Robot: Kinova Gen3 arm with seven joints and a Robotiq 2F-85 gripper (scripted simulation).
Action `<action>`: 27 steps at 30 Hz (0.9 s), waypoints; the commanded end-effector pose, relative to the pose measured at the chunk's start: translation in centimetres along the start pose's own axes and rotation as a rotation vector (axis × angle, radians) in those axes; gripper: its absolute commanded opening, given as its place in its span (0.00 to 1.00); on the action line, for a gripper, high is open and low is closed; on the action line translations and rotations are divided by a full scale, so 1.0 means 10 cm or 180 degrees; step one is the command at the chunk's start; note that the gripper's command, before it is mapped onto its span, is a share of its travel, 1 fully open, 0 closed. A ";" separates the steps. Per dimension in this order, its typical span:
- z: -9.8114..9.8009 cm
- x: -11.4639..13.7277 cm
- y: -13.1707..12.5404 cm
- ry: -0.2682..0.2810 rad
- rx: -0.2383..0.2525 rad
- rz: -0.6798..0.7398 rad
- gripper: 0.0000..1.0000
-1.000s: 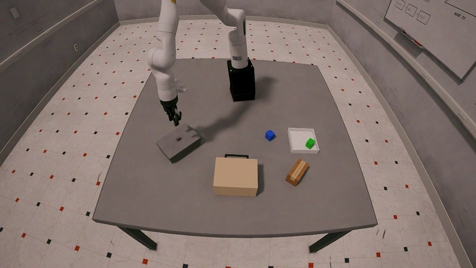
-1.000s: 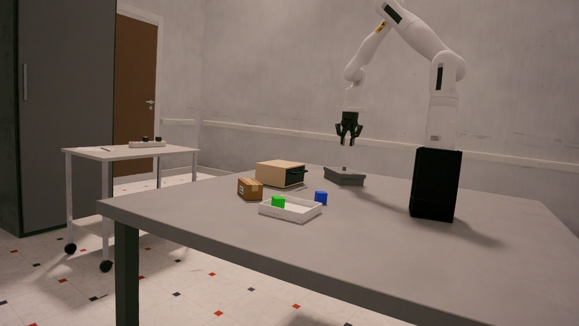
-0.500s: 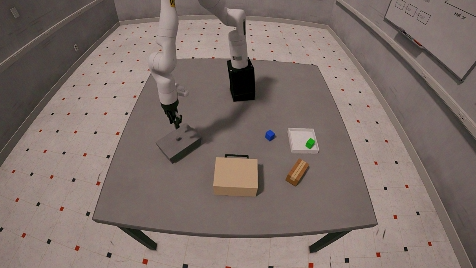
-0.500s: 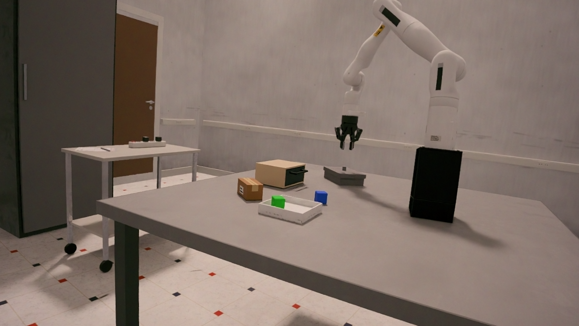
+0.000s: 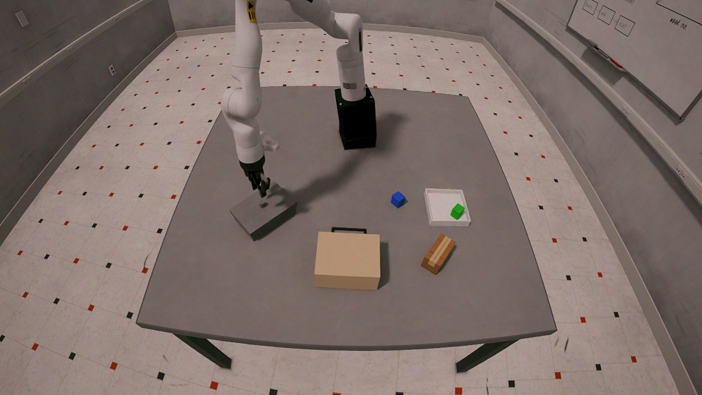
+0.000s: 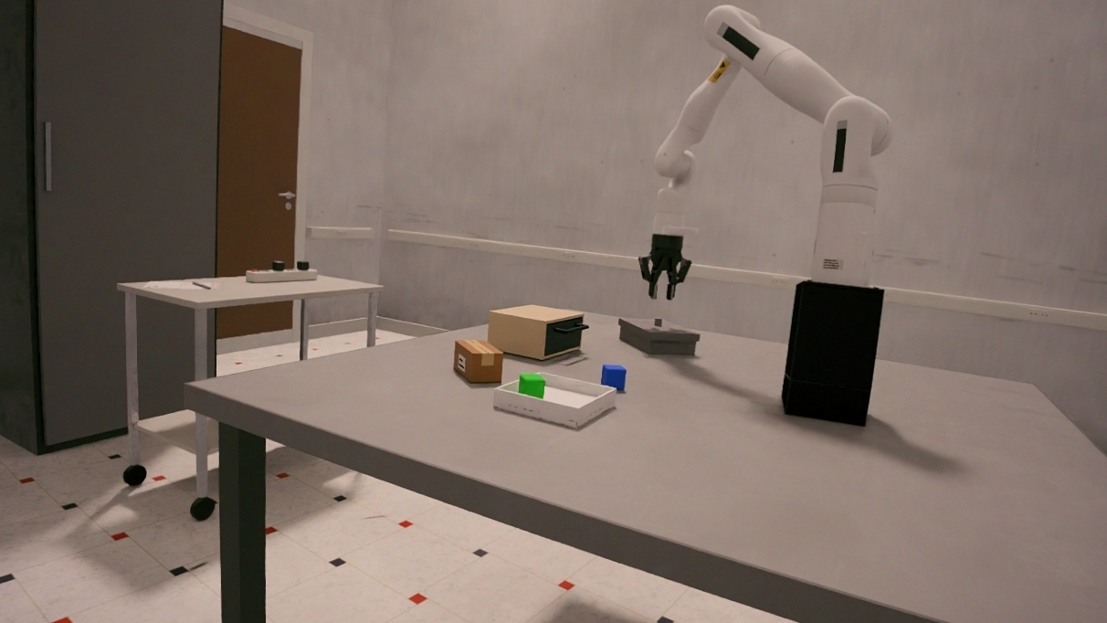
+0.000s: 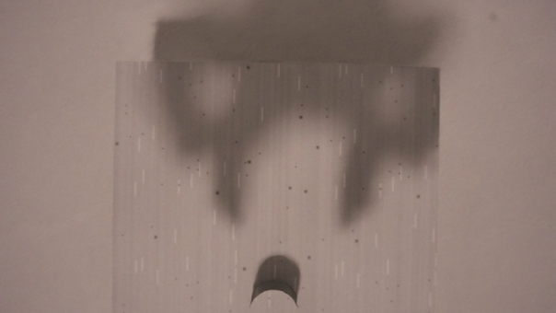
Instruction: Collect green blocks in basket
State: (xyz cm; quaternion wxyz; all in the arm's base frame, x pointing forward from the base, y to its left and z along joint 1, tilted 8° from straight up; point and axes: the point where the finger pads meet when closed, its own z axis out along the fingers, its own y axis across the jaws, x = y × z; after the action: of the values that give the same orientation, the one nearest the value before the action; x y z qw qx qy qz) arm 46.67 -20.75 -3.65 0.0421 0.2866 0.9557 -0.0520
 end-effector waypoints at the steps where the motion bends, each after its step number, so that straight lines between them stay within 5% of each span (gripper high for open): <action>1: 0.09 -0.01 0.00 -0.0006 -0.0002 0.0000 0.48; 27: 0.33 -0.01 0.00 -0.0006 -0.0002 0.0000 0.48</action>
State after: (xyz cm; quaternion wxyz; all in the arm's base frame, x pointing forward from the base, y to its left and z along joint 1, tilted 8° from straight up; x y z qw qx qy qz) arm 46.86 -21.17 -6.98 0.0422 0.2866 0.9557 -0.0520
